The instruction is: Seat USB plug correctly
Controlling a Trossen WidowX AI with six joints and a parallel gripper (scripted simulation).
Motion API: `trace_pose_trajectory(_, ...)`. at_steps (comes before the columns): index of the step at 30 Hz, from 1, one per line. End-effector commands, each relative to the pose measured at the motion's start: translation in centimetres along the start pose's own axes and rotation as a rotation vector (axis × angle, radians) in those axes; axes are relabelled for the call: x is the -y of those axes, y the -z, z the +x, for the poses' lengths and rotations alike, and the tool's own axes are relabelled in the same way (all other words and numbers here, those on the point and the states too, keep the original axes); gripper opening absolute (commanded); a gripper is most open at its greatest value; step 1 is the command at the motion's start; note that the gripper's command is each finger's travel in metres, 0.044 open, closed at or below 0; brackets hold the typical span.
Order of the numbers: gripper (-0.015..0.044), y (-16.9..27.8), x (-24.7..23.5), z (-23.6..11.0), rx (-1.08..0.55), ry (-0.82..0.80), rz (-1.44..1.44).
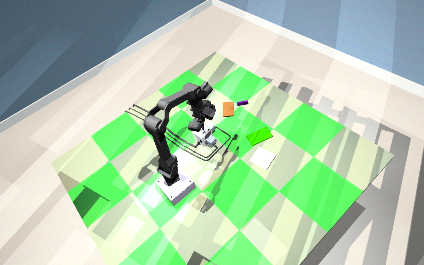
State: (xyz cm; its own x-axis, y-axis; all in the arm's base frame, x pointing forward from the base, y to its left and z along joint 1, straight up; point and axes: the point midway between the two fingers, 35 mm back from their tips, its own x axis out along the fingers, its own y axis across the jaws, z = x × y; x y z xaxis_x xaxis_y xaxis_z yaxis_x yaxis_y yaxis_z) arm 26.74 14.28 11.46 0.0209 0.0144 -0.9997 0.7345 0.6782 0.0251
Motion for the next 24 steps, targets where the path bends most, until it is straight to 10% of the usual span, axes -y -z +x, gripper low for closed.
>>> trace_pose_trajectory(1, 0.0000, 0.00, -0.01, 0.02, 0.000, 0.000, -0.091)
trace_pose_trajectory(24, 0.0000, 0.00, -0.01, 0.01, 0.000, 0.000, -0.693)
